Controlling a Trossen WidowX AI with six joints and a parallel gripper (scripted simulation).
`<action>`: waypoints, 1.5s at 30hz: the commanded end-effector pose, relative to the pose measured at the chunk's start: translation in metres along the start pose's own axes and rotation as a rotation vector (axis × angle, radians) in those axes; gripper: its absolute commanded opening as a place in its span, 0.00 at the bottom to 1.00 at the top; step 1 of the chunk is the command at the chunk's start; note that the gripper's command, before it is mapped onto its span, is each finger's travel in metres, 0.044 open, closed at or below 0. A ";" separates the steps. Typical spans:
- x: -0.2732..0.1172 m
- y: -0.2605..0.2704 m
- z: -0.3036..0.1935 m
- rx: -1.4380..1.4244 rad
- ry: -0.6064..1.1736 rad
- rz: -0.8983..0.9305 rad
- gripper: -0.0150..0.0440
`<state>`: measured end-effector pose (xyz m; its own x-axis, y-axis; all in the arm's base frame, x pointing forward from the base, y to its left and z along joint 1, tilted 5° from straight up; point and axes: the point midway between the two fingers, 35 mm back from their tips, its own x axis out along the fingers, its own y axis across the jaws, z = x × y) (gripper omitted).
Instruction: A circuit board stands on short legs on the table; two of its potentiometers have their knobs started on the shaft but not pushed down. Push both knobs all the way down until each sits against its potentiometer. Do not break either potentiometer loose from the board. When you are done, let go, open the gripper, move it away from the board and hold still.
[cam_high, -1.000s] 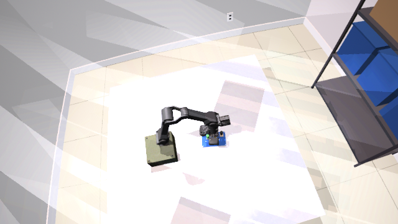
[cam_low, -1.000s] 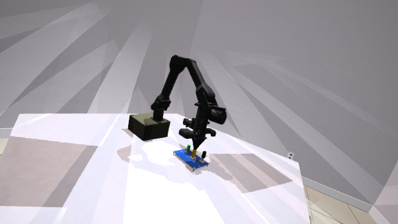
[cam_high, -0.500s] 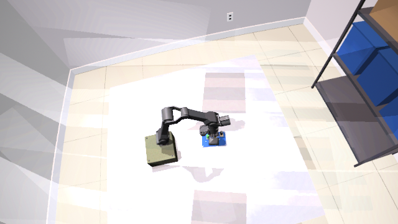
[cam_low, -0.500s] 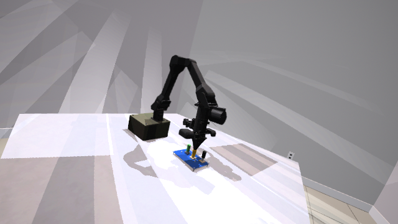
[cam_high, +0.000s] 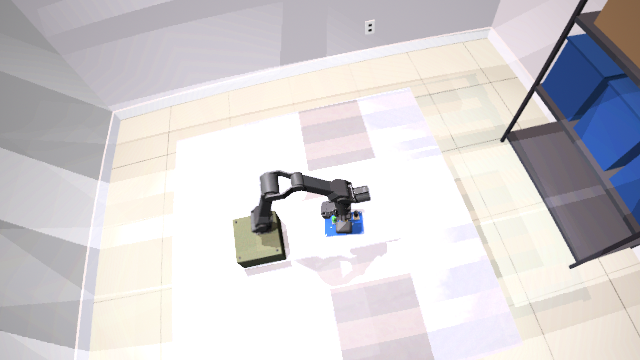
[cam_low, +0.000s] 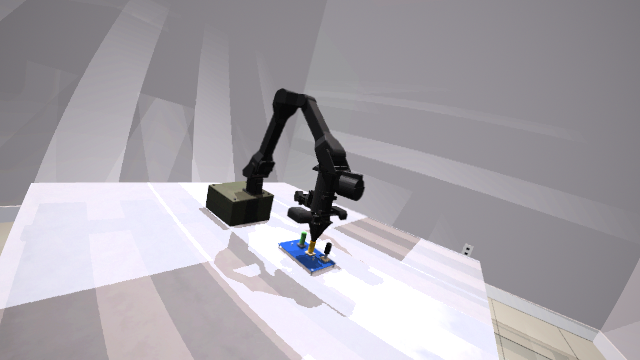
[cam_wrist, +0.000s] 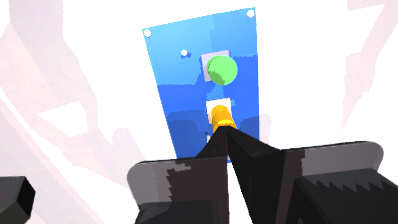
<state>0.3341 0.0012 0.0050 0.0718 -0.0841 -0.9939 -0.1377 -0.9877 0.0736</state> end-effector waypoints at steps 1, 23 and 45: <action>0.017 -0.001 -0.002 -0.001 -0.012 -0.002 0.25; -0.010 -0.001 -0.003 -0.001 -0.012 -0.002 0.25; -0.020 0.000 0.001 -0.007 -0.027 0.003 0.65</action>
<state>0.3337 0.0031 0.0242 0.0446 -0.0837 -0.9955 -0.1314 -0.9883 0.0772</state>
